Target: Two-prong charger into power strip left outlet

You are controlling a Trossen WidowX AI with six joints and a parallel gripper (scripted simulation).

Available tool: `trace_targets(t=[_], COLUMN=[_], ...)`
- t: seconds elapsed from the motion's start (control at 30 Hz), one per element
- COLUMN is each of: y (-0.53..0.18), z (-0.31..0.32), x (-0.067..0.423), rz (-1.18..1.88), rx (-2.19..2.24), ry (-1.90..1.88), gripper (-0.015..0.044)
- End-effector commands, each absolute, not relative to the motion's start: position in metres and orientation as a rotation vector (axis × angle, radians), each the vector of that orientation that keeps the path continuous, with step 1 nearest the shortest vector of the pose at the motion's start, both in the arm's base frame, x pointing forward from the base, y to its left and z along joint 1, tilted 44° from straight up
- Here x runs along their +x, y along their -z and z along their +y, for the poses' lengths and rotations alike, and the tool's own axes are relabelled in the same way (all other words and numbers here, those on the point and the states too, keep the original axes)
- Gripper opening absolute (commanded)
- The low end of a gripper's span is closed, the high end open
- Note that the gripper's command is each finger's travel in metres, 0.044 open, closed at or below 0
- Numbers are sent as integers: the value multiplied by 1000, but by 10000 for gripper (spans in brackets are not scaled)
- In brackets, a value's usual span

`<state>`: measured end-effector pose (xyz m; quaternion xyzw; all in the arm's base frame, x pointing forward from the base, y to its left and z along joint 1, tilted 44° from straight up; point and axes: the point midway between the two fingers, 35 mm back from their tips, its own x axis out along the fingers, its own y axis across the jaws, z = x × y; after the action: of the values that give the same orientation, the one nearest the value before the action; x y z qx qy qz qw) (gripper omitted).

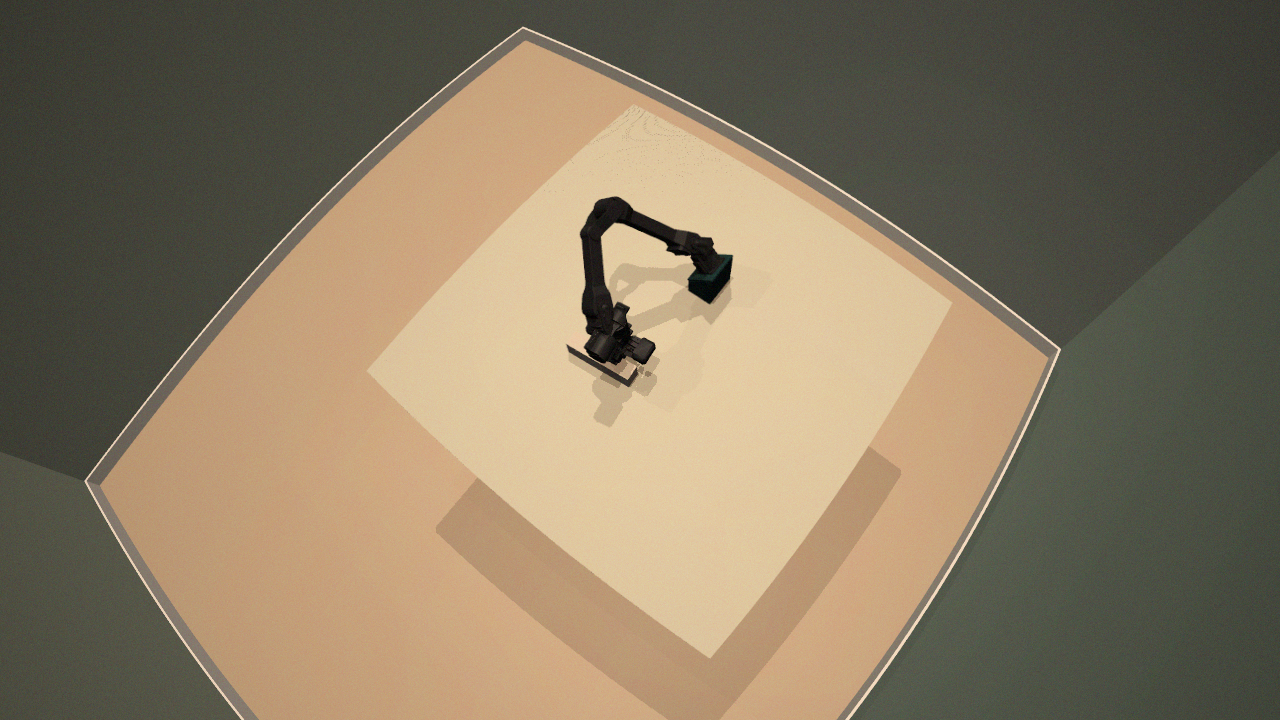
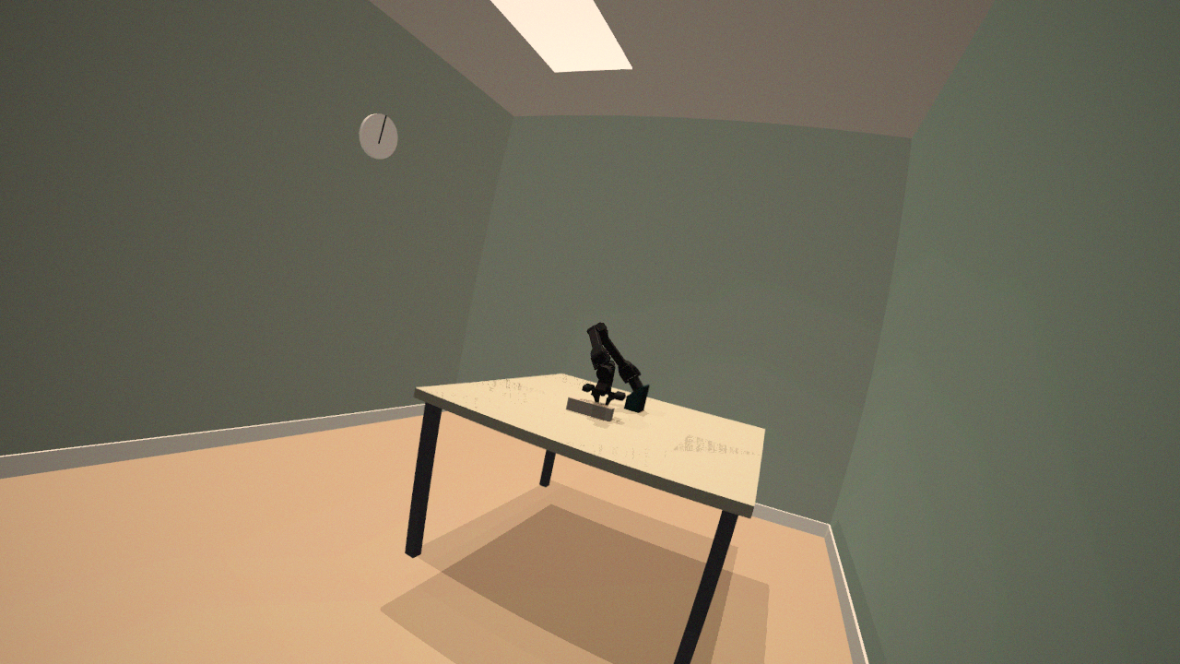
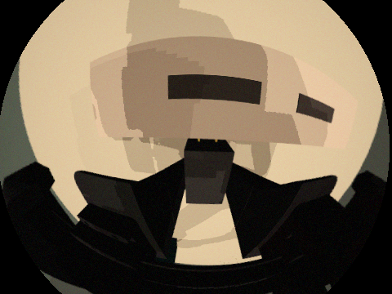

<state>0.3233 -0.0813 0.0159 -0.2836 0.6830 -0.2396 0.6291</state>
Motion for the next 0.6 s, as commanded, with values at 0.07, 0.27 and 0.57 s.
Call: trace_targets(t=[0.07, 0.27, 0.57], y=[-17, -18, -18], z=[-82, -81, -81], x=[326, 328, 330], rz=[1559, 1559, 1559], rx=[-651, -651, -651], ry=[555, 555, 555], gripper=[0, 0, 0])
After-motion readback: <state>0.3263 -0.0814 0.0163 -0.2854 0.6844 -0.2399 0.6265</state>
